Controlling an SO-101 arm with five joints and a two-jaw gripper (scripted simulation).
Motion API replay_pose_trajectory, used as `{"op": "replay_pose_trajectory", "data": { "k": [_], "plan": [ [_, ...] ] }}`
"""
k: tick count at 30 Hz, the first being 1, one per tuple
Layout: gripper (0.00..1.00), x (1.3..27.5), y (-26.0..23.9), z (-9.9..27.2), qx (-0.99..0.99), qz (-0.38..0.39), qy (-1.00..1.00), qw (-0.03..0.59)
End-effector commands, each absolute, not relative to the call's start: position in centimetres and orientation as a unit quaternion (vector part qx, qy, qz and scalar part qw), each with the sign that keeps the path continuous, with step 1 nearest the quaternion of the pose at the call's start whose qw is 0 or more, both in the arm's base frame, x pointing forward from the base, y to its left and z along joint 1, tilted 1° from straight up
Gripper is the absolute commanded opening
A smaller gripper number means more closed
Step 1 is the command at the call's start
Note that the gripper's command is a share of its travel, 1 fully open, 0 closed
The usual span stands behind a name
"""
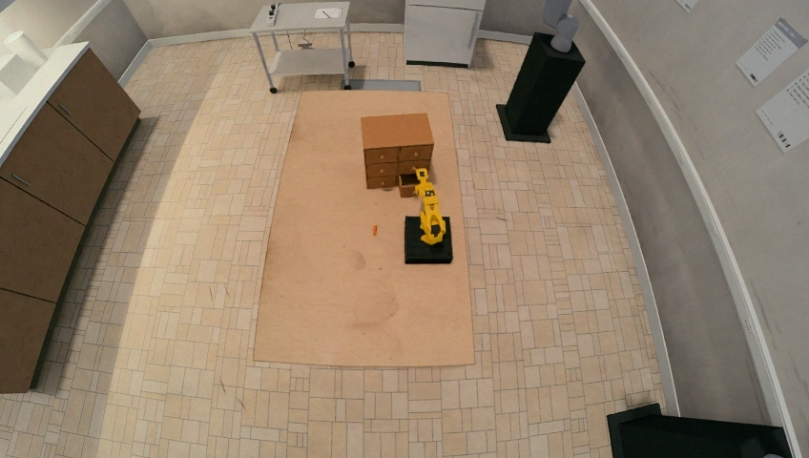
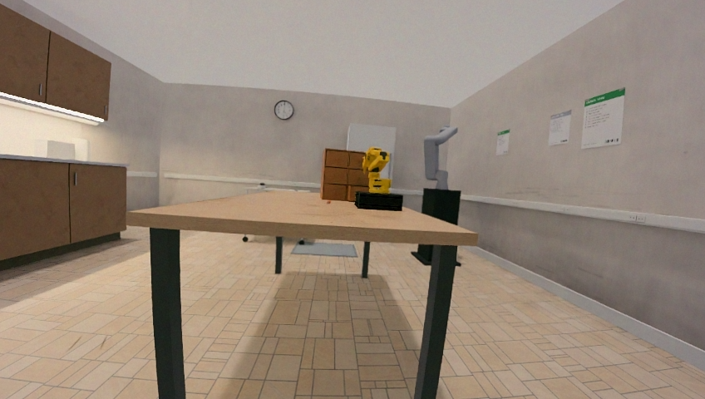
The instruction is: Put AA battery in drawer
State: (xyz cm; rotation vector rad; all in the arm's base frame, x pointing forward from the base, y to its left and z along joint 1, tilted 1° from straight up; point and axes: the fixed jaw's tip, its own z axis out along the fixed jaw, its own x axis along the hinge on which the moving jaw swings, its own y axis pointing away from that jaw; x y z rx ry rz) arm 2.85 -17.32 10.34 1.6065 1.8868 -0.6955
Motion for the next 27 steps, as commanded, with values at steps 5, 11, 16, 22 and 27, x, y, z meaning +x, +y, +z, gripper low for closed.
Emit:
{"op": "replay_pose_trajectory", "data": {
  "k": [5,11,16,22,27],
  "plan": [
    [0.21,3.06,-17.56,10.91,0.598,-0.261,0.701,0.289],
    [0.21,3.1,-17.6,10.99,0.597,-0.261,0.701,0.289],
    [0.21,3.13,-17.64,11.09,0.597,-0.261,0.702,0.289],
    [0.21,3.13,-17.64,11.09,0.597,-0.261,0.702,0.289],
    [0.21,3.13,-17.64,11.09,0.597,-0.261,0.702,0.289]
  ]
}}
